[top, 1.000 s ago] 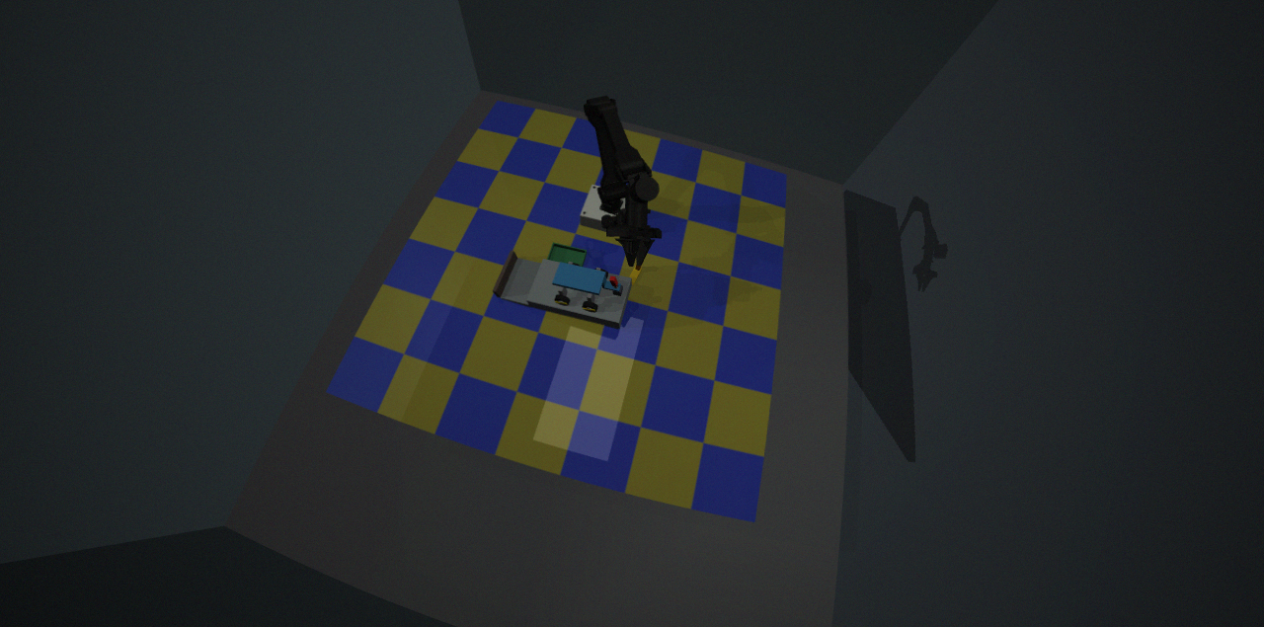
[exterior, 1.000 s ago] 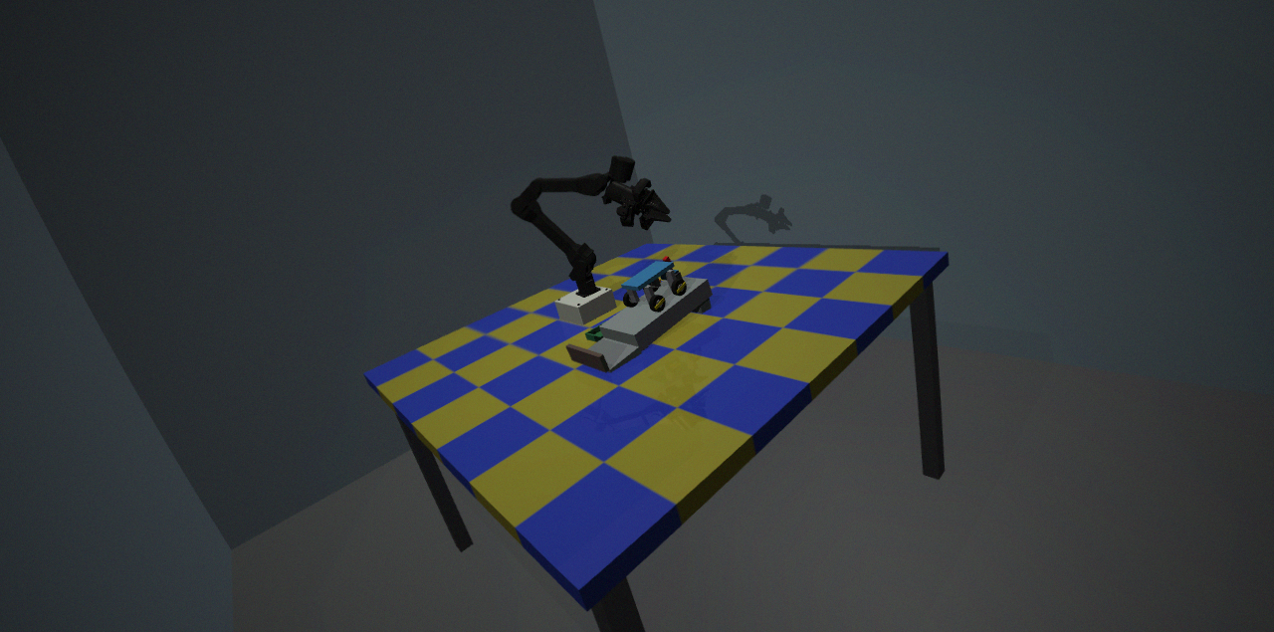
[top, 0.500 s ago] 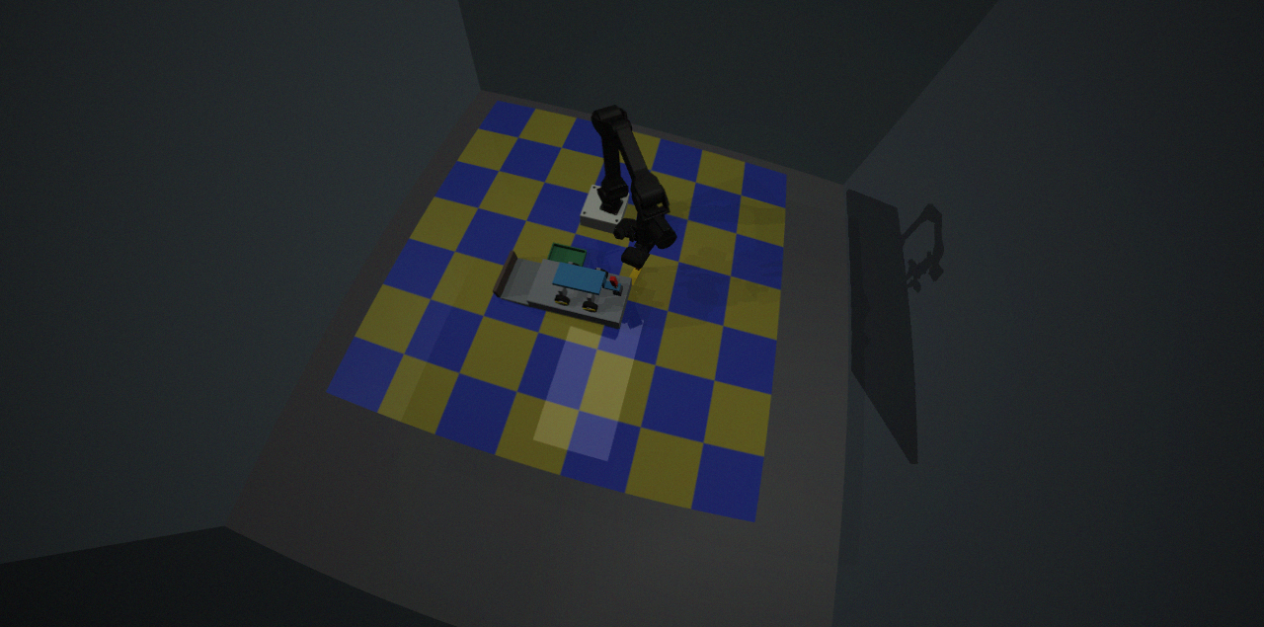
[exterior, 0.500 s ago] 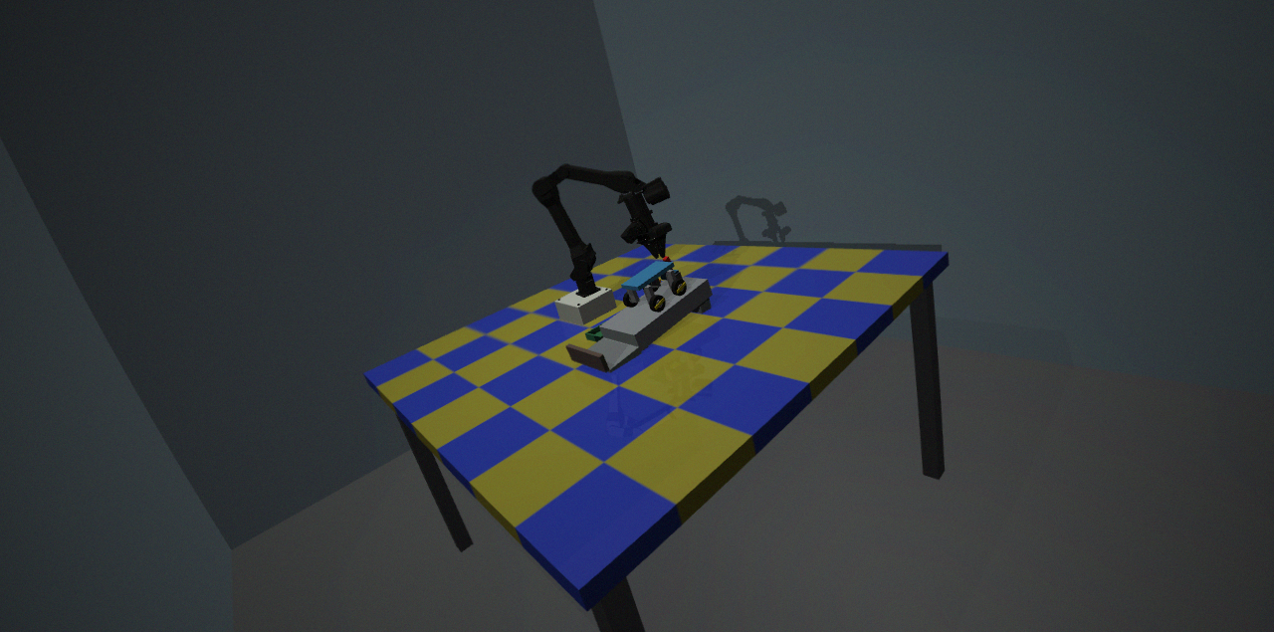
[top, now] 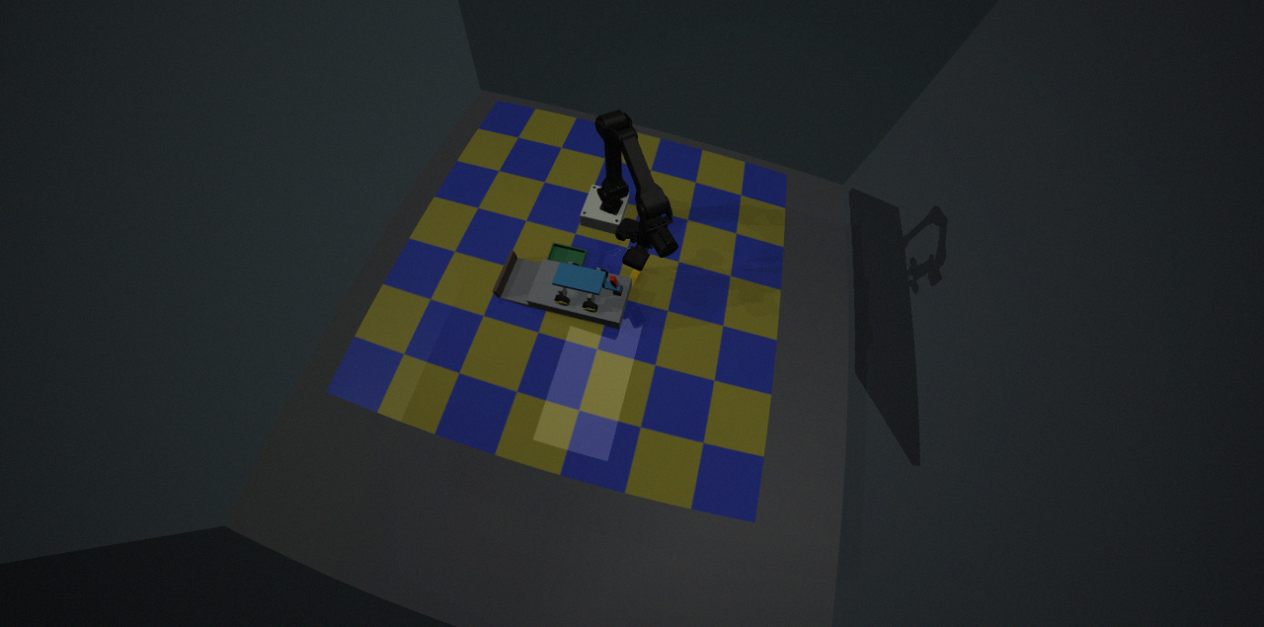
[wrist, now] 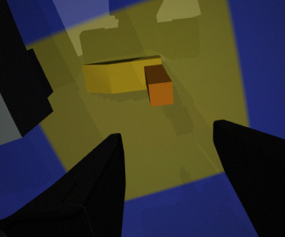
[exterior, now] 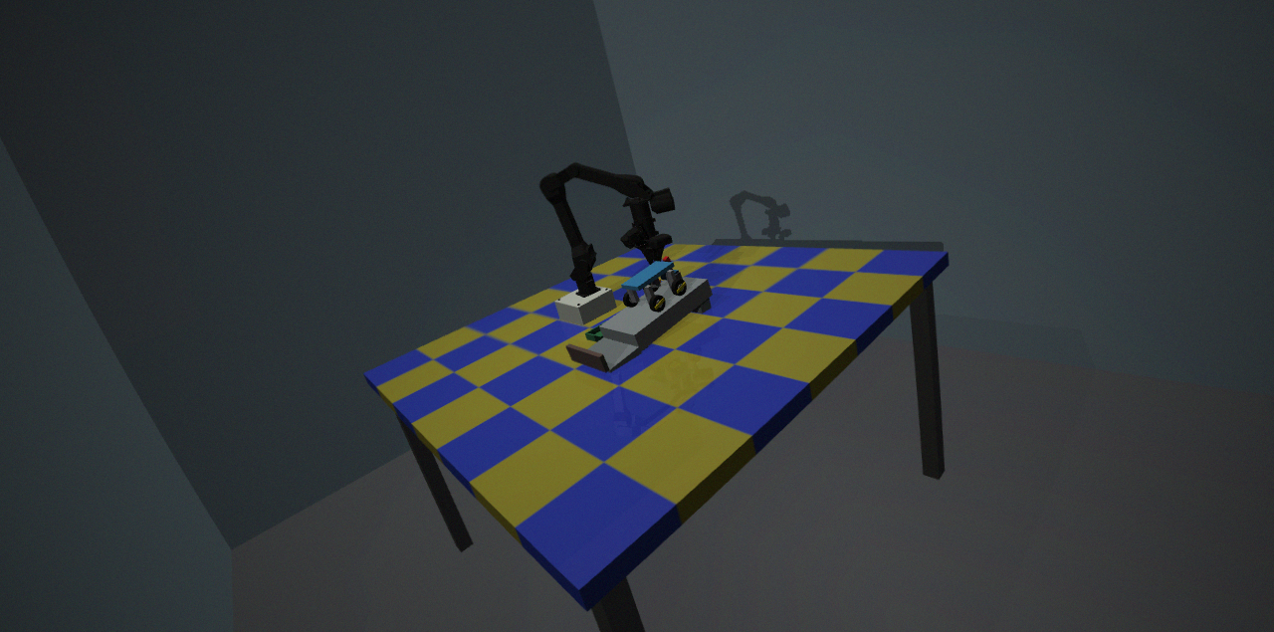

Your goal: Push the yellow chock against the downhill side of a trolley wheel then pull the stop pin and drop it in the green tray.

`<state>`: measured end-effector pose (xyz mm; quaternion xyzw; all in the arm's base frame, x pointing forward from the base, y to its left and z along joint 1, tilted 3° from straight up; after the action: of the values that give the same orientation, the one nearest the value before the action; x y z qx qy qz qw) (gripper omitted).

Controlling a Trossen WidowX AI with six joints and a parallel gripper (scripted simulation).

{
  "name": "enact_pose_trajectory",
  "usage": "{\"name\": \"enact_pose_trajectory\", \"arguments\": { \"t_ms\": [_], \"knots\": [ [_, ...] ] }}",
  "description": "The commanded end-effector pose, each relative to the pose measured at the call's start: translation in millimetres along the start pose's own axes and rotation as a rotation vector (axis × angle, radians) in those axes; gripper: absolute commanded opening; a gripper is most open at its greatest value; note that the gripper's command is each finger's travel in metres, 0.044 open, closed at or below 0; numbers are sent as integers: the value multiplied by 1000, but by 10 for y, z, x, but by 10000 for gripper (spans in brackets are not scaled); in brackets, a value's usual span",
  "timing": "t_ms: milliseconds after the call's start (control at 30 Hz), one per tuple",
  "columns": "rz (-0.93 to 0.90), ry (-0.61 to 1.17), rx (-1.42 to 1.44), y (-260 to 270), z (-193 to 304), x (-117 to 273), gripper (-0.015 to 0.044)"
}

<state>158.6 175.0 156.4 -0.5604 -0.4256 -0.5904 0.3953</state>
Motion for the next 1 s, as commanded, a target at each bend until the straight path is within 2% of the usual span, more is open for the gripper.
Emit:
{"name": "enact_pose_trajectory", "arguments": {
  "t_ms": [0,200,967],
  "knots": [
    [7,-8,0,-7,-7,-143,190],
    [7,-8,0,-19,-20,-321,190],
    [7,-8,0,-21,-23,-618,190]
  ]
}}
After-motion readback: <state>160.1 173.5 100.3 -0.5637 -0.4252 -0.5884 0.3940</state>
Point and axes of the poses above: the point midway between the two fingers, 35 mm back from their tips, its own x axis back along the fingers, its own y axis across the jaws, z = x × y, the point moved 7 cm from there along x, back along the fingers, and after that the axes turned 15 degrees about -x, right-handed, at the moved point
